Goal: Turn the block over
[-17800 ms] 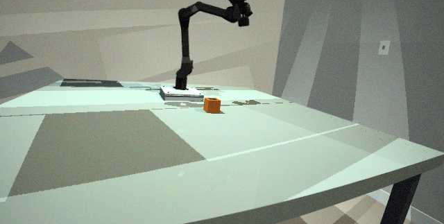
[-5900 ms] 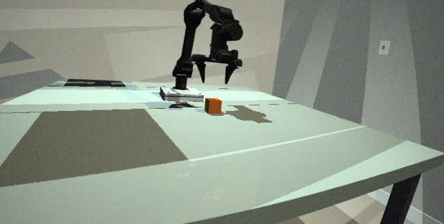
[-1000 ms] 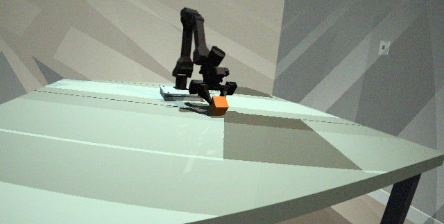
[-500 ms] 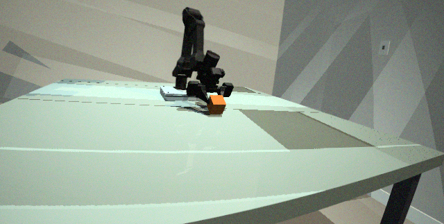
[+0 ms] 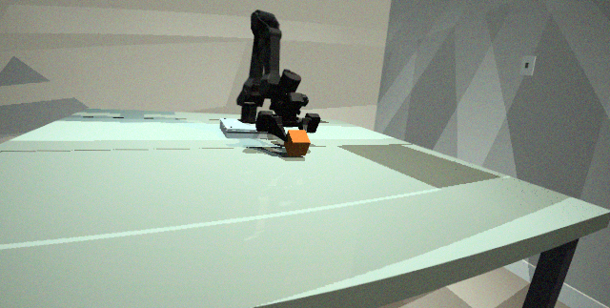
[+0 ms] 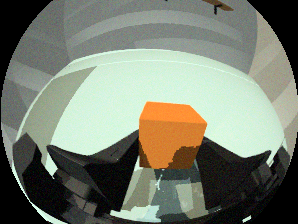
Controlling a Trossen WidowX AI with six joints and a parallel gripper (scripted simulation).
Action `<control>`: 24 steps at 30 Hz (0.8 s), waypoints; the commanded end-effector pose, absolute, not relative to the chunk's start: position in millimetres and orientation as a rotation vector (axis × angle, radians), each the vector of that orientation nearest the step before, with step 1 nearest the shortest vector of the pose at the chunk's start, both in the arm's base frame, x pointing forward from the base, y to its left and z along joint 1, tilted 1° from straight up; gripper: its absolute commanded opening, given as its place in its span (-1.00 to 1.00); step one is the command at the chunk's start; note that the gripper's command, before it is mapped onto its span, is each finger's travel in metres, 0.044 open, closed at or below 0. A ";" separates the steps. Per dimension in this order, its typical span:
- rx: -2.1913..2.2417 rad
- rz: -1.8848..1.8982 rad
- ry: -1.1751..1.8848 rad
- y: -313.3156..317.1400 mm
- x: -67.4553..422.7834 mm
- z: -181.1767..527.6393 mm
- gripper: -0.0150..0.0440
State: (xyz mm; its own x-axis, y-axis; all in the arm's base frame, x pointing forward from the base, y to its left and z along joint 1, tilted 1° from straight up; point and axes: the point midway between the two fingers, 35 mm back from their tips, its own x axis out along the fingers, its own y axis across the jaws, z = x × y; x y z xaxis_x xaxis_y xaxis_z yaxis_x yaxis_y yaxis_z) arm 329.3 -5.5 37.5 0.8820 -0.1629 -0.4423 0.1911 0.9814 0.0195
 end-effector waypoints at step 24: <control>0.060 -0.188 0.448 -6.3 329.5 38.6 1.00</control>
State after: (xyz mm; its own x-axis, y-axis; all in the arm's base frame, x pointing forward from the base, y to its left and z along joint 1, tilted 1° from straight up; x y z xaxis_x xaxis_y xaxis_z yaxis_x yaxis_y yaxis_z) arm 329.8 -5.7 38.6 0.8844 -0.1641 -0.4369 0.1921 0.9812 0.0204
